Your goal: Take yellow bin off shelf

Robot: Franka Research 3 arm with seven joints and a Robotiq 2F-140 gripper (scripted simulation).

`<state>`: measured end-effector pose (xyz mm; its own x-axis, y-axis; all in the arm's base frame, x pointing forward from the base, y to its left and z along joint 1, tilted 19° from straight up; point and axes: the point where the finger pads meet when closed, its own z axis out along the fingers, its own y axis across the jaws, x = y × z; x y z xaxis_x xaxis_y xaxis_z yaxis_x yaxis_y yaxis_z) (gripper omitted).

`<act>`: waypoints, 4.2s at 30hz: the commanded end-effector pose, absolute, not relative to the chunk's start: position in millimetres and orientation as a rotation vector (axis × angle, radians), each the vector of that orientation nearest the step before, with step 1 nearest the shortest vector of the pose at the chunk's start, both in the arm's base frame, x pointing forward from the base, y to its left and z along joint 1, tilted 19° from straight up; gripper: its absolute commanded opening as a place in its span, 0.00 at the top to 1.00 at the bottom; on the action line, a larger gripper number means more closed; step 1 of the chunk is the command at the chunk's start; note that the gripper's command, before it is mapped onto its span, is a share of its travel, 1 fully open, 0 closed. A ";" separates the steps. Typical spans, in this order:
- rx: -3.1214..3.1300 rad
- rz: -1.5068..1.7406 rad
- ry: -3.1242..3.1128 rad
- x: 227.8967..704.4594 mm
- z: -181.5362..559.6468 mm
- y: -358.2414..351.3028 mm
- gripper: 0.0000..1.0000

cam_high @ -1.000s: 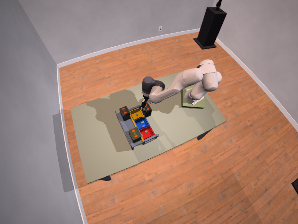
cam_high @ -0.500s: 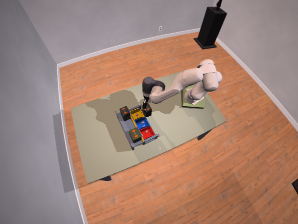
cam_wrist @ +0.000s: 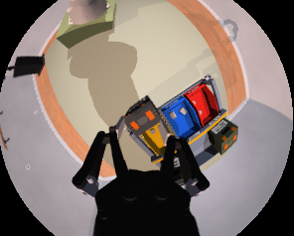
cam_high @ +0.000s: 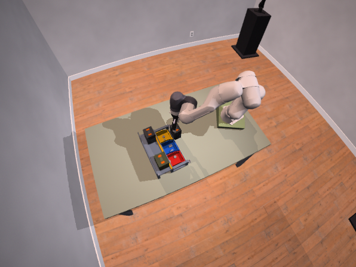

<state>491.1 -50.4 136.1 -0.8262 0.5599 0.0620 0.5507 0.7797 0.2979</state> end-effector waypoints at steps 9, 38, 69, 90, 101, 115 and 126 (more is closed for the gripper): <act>0.675 0.477 2.970 491.6 136.3 -51.1 0.43; 0.138 0.452 2.989 491.8 135.8 -50.9 0.43; -0.443 0.404 2.910 491.8 136.5 -51.2 0.43; -0.727 0.367 2.832 491.7 136.2 -50.9 0.43; -1.000 0.332 2.729 491.8 136.1 -51.0 0.43; -1.260 0.295 2.601 492.0 135.9 -51.0 0.43; -1.260 0.295 2.601 492.0 135.9 -51.0 0.43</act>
